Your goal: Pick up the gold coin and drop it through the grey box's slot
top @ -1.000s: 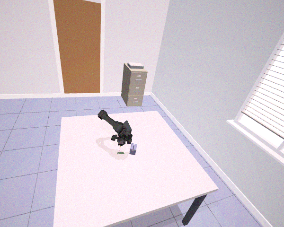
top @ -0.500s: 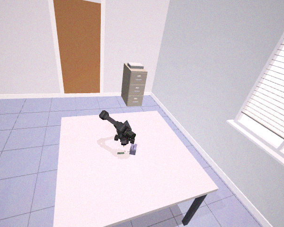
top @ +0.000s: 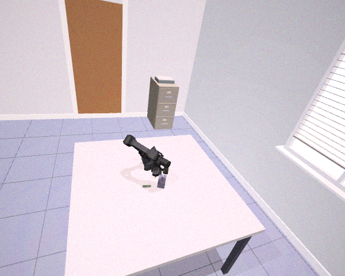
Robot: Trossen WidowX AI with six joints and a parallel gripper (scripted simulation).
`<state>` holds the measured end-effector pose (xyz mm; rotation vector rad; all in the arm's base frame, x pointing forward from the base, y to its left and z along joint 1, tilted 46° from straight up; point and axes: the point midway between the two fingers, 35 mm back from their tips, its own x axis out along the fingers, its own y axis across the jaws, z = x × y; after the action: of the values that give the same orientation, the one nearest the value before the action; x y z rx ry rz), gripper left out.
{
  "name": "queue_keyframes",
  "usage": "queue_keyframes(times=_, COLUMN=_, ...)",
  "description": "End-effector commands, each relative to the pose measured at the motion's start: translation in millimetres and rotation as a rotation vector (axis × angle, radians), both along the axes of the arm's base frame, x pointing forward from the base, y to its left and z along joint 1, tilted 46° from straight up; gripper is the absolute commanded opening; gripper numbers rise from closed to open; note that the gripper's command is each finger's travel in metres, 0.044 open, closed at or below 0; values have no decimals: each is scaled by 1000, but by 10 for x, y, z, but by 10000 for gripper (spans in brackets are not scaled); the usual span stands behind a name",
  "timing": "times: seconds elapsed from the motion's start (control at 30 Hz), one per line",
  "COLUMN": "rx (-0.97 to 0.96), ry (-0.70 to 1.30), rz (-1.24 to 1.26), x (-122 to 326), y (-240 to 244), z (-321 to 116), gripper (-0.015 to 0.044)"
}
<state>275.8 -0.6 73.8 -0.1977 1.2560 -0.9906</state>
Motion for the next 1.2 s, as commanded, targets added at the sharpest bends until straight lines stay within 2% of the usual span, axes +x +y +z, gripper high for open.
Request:
queue_keyframes(times=0.0, rx=1, ry=1, rz=-1, x=18, y=78, z=-86, gripper=0)
queue_keyframes(times=0.67, rx=-5, ry=0, rz=-4, x=5, y=431, z=-474, gripper=0)
queue_keyframes(times=1.17, rx=-5, ry=0, rz=-2, x=1, y=417, z=-449, gripper=0)
